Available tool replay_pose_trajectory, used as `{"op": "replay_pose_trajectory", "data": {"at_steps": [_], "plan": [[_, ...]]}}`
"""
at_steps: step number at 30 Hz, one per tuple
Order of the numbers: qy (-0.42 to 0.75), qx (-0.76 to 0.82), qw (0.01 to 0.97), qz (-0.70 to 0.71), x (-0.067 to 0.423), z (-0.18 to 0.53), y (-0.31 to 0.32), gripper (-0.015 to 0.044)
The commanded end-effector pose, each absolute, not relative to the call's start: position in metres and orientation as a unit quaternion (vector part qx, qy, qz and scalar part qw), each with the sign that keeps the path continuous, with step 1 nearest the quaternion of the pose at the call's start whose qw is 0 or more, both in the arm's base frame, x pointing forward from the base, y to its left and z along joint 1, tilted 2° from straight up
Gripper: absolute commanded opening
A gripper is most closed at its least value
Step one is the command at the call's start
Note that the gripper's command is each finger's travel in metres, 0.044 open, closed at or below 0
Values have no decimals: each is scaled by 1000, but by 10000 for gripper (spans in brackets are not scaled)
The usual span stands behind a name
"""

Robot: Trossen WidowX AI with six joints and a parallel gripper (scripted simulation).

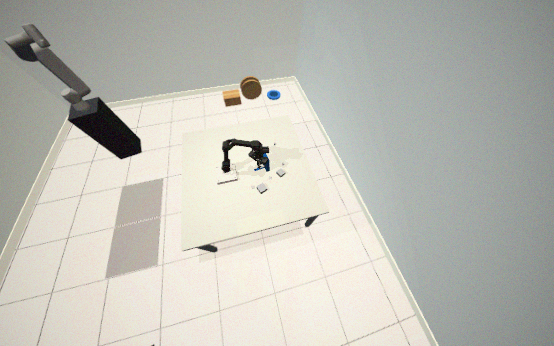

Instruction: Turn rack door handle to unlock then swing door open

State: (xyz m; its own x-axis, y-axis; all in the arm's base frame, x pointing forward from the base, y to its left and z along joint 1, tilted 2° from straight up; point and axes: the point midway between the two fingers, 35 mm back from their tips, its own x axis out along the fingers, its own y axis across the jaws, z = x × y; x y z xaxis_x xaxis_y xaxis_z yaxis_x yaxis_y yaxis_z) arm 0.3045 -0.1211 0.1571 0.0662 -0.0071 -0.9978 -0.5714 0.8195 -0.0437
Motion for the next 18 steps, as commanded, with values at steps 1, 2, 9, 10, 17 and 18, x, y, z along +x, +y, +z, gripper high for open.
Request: {"op": "replay_pose_trajectory", "data": {"at_steps": [1, 2, 9, 10, 17, 18], "plan": [[630, -284, 674, 262, 305, 157, -121, 288], [624, -301, 666, 277, 305, 157, -121, 288], [566, -411, 605, 381, 305, 157, -121, 288], [557, -426, 594, 394, 305, 157, -121, 288], [480, -522, 512, 485, 305, 157, -121, 288], [468, -534, 499, 497, 305, 157, -121, 288]]}}
